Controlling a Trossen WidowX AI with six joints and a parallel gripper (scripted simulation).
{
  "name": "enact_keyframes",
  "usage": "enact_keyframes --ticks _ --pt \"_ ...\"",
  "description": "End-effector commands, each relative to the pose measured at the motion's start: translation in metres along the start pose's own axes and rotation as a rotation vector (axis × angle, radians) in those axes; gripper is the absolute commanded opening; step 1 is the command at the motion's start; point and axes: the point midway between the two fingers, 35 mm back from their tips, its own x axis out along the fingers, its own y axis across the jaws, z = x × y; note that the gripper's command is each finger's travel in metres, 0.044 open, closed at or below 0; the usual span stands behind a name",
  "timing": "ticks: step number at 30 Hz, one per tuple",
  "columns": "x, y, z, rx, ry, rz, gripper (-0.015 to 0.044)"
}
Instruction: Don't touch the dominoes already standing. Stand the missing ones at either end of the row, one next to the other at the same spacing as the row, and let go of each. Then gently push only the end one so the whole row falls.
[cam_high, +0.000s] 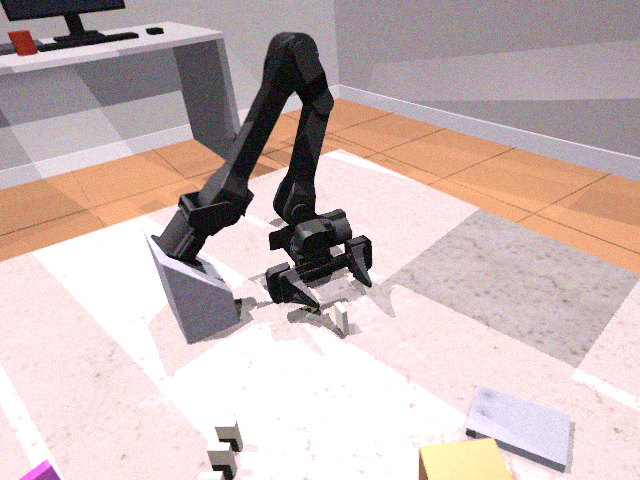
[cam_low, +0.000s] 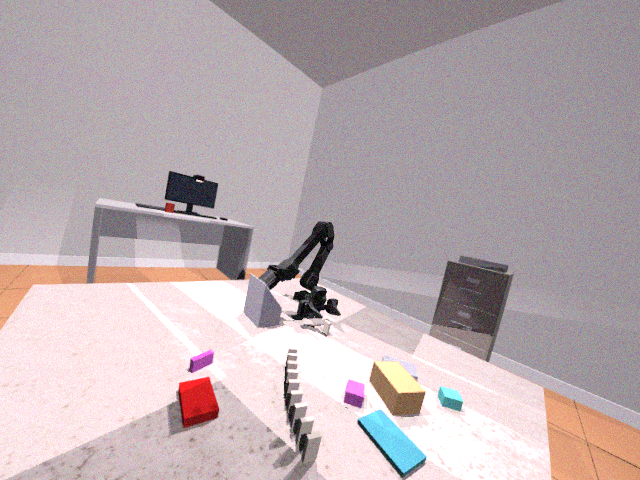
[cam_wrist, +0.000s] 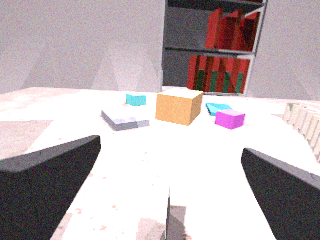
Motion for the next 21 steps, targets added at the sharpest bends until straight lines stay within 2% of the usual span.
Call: enact_keyframes --ticks 1,6,12,16,21 --pt "0.0 -0.005 0.02 -0.011 0.003 -0.001 0.044" --pt "0.003 -0.004 0.023 -0.02 0.007 -0.01 0.044" --pt "0.033 0.013 0.022 -0.125 0.055 -0.102 0.044" --pt "0.06 0.009 0.022 -0.342 0.149 -0.176 0.044" --pt "0.096 -0.005 0.033 -0.667 0.347 -0.255 0.044"
